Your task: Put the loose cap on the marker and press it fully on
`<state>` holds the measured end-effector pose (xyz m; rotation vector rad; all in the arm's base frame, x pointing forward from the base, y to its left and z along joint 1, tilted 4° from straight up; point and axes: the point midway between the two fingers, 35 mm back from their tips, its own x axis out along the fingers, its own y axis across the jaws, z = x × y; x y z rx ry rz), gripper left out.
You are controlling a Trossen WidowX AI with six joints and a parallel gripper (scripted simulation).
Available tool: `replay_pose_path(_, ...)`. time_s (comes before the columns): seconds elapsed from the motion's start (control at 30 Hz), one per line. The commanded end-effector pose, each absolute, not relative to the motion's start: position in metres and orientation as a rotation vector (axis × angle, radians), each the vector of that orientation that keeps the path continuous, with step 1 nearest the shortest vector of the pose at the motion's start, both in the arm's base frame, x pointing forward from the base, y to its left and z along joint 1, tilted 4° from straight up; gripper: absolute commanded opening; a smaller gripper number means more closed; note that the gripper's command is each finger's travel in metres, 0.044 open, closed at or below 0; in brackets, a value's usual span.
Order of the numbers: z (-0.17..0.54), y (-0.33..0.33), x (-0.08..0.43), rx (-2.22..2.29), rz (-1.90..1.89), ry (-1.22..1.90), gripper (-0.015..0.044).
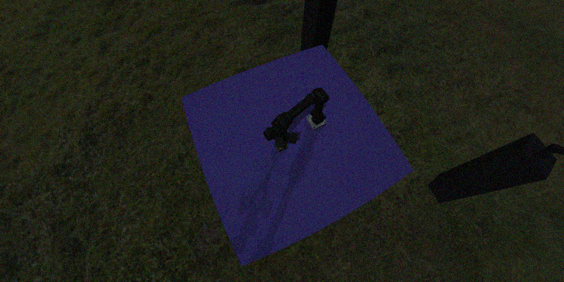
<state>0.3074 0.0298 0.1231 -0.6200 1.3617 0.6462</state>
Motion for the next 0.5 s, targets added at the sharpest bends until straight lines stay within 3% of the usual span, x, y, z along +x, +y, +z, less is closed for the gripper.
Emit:
replay_pose_path(0.0, 0.1005, 0.0299, 0.3063, -0.612, 0.653, 1.396, 0.0)
replay_pose_path(0.47, 0.0911, 0.0303, 0.3057, -0.612, 0.653, 1.396, 0.0)
